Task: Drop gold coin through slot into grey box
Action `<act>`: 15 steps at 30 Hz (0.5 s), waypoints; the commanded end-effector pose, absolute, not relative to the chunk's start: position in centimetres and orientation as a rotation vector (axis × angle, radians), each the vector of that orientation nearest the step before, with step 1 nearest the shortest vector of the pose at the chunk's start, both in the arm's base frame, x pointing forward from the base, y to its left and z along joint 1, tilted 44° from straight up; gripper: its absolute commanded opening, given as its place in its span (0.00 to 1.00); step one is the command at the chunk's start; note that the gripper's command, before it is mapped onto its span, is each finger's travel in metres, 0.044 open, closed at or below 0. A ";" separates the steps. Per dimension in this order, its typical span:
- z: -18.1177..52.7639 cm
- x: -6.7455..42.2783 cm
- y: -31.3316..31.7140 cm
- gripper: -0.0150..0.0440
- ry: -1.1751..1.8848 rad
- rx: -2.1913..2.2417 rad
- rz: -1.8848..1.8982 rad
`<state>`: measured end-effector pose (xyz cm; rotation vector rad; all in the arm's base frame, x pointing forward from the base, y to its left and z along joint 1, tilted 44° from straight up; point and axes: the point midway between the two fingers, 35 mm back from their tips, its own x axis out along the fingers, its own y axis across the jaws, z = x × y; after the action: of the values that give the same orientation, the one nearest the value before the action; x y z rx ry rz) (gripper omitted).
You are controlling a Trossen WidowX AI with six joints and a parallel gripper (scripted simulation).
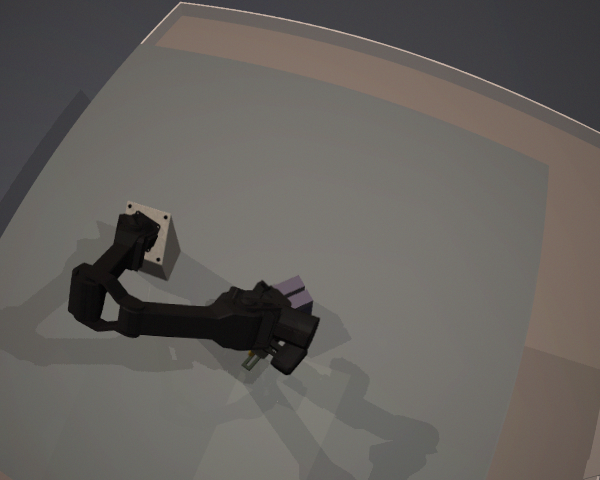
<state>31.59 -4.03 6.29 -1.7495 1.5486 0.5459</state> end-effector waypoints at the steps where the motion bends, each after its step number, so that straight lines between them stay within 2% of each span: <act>1: 7.2 31.6 -3.3 0.25 1.541 -1.742 0.538; 15: 9.8 30.8 -0.9 0.25 1.541 -1.742 0.539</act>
<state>30.91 -1.48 8.96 -1.7482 1.5482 0.5483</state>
